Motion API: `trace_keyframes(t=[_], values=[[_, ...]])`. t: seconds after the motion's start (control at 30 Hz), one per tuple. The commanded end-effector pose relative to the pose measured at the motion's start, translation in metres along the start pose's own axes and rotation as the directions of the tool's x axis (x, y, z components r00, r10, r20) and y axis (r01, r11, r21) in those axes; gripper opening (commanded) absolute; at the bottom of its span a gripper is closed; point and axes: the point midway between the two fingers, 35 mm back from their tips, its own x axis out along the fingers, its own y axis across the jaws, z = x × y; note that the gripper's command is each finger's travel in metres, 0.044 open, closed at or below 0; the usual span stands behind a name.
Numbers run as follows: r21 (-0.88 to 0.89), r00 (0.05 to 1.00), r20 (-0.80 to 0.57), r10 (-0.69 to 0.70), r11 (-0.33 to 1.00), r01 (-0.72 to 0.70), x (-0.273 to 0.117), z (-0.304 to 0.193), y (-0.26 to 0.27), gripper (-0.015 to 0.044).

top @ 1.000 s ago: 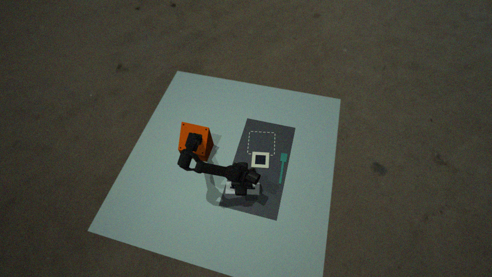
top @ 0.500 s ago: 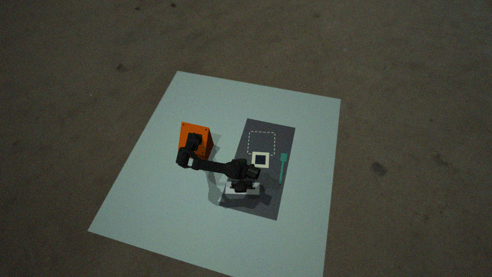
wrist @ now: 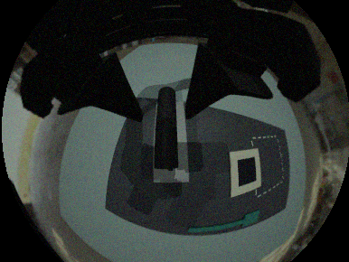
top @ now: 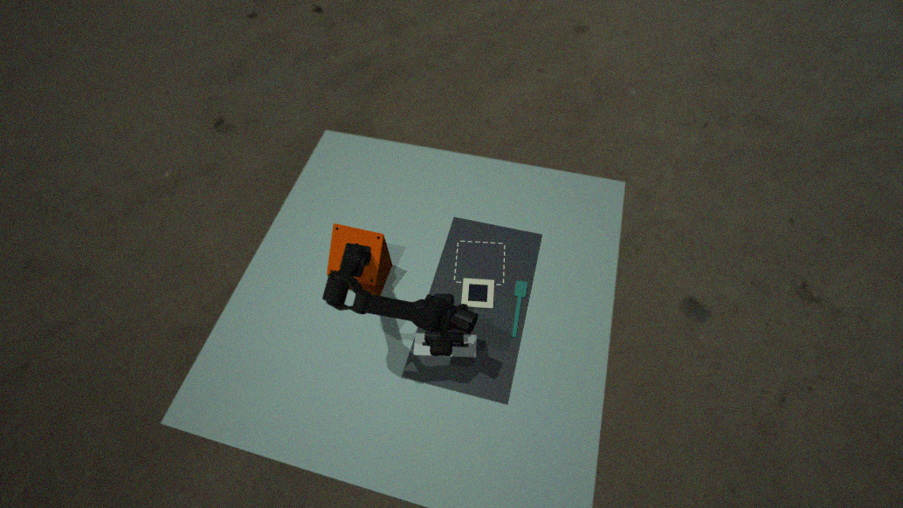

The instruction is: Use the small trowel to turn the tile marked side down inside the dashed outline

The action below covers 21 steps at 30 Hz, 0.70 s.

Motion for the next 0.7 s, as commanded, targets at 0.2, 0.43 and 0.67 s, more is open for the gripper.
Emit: trace_keyframes(t=[0.2,0.43,0.67], values=[[0.006,1.000,-0.004,0.004,1.000,-0.004,0.017,0.000,0.001,0.0270],[0.015,1.000,-0.005,0.004,1.000,-0.004,0.028,0.000,0.001,0.0270],[0.016,1.000,-0.005,0.004,1.000,-0.004,0.029,0.000,0.001,0.0158]])
